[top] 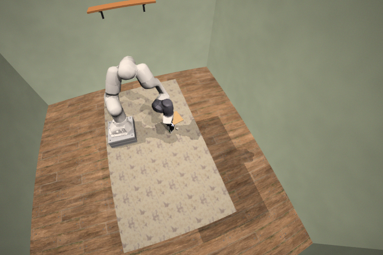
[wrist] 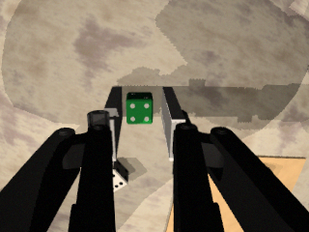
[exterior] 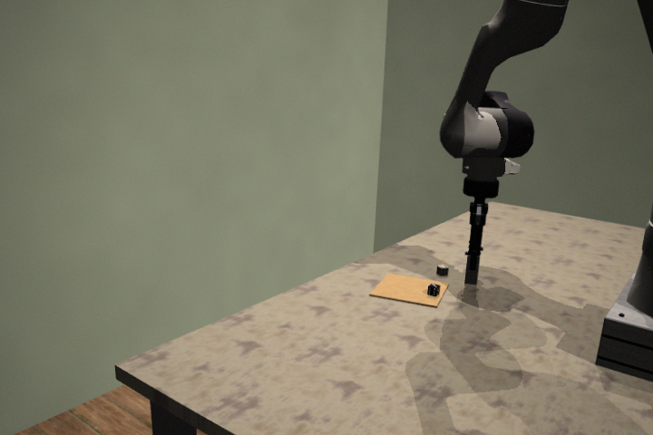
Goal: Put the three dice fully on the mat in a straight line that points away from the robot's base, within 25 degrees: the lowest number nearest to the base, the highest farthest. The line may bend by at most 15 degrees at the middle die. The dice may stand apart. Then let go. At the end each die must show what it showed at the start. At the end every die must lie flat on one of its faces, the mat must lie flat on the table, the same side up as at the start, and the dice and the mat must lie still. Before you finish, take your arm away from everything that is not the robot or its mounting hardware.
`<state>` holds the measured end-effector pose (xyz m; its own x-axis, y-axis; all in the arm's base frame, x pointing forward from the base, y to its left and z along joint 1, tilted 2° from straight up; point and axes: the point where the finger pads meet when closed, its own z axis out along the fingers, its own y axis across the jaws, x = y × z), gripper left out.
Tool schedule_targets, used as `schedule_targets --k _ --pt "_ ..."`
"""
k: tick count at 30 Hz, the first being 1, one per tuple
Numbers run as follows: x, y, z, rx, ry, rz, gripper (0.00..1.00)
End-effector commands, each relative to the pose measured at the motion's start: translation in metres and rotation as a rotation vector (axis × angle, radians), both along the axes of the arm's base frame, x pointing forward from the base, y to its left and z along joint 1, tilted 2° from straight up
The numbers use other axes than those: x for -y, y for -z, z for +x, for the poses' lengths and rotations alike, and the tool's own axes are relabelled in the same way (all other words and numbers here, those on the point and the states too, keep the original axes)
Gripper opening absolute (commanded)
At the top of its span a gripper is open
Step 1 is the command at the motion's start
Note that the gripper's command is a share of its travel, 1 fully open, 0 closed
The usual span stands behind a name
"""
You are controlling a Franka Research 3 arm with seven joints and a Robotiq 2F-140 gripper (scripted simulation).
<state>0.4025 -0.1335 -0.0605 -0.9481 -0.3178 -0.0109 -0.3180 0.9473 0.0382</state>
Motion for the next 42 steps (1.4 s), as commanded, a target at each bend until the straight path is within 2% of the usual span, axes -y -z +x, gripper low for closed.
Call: schedule_targets --k 1,30,31,42 --pt "0.0016 0.0001 0.0015 0.005 -0.009 -0.003 0.21" --pt "0.0016 0.0001 0.0015 0.005 -0.009 -0.003 0.21" --pt "0.0016 0.0001 0.0015 0.005 -0.009 -0.003 0.09" --pt "0.0016 0.0001 0.0015 0.005 -0.009 -0.003 0.09"
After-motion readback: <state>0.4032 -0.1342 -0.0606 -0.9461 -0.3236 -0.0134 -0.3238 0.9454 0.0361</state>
